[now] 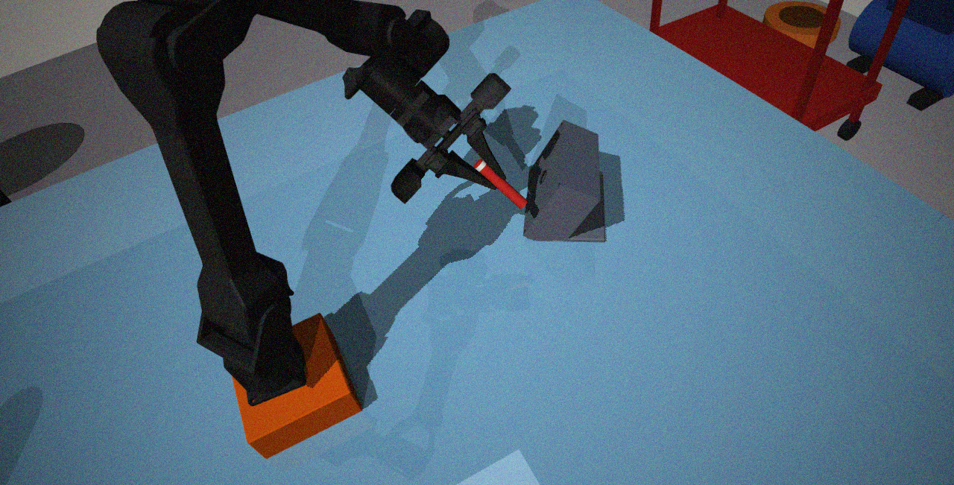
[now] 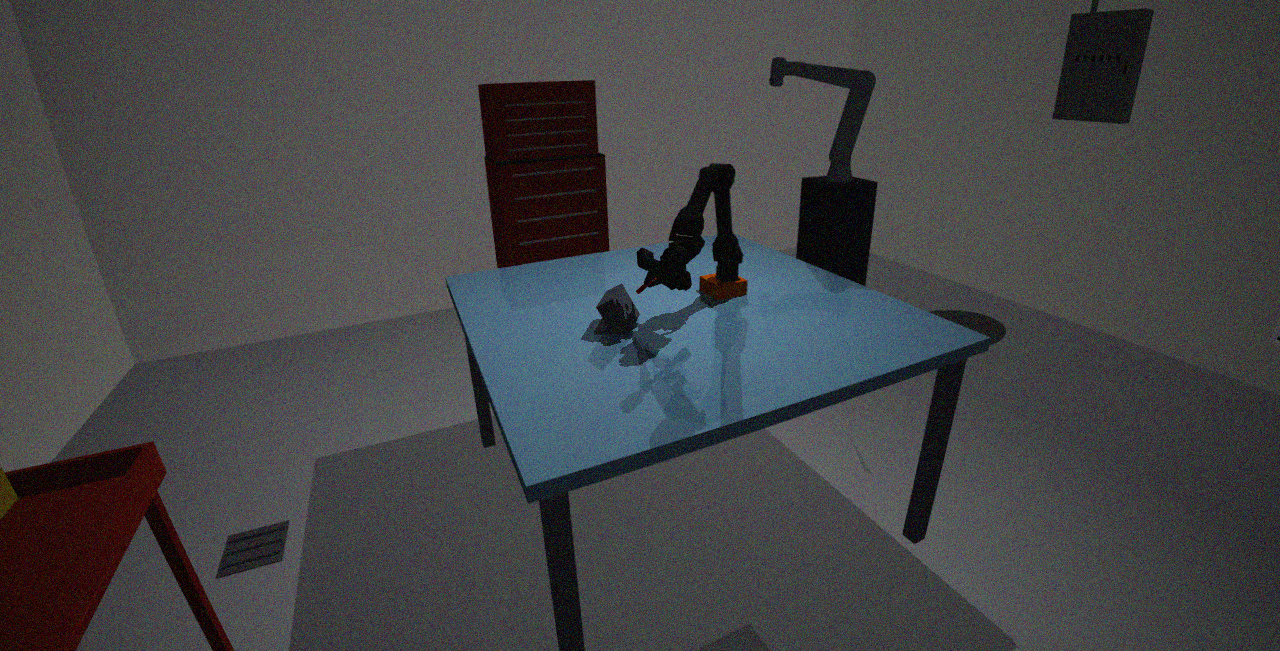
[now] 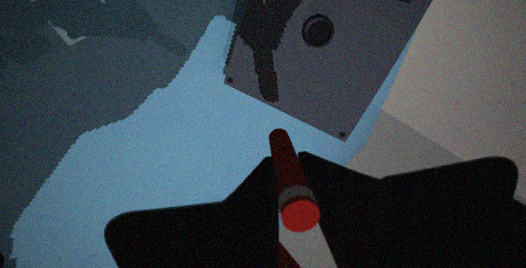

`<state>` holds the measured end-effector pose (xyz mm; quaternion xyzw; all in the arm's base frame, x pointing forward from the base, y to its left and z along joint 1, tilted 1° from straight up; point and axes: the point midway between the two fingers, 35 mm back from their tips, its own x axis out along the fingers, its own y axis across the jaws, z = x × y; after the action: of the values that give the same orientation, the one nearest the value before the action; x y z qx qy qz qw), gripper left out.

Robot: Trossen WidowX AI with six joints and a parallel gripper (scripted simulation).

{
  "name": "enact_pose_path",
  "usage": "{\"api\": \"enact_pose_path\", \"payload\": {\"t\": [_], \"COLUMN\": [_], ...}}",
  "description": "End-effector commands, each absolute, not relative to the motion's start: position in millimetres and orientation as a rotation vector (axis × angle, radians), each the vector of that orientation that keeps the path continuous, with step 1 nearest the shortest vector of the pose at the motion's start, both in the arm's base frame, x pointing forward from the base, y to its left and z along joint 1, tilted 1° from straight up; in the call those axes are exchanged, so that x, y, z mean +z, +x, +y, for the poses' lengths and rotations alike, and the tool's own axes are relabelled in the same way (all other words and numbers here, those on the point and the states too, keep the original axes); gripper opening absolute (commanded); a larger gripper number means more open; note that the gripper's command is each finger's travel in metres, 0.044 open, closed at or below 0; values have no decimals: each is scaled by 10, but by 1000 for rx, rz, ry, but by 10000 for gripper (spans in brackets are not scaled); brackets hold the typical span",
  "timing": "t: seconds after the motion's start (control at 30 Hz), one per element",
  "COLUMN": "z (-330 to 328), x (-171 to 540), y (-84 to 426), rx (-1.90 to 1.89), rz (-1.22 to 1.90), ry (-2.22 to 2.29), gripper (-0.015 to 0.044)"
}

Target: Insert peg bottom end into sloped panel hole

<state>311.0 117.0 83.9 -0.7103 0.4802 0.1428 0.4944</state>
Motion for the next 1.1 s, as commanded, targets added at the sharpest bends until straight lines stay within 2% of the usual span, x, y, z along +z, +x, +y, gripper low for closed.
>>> {"api": "enact_pose_path", "payload": {"t": [0.0, 1.07], "z": [1223, 1634], "x": [827, 854], "y": [3088, 2949], "rx": [347, 329], "rz": [1145, 976], "ry": [-1764, -1956], "gripper": [0, 0]}}
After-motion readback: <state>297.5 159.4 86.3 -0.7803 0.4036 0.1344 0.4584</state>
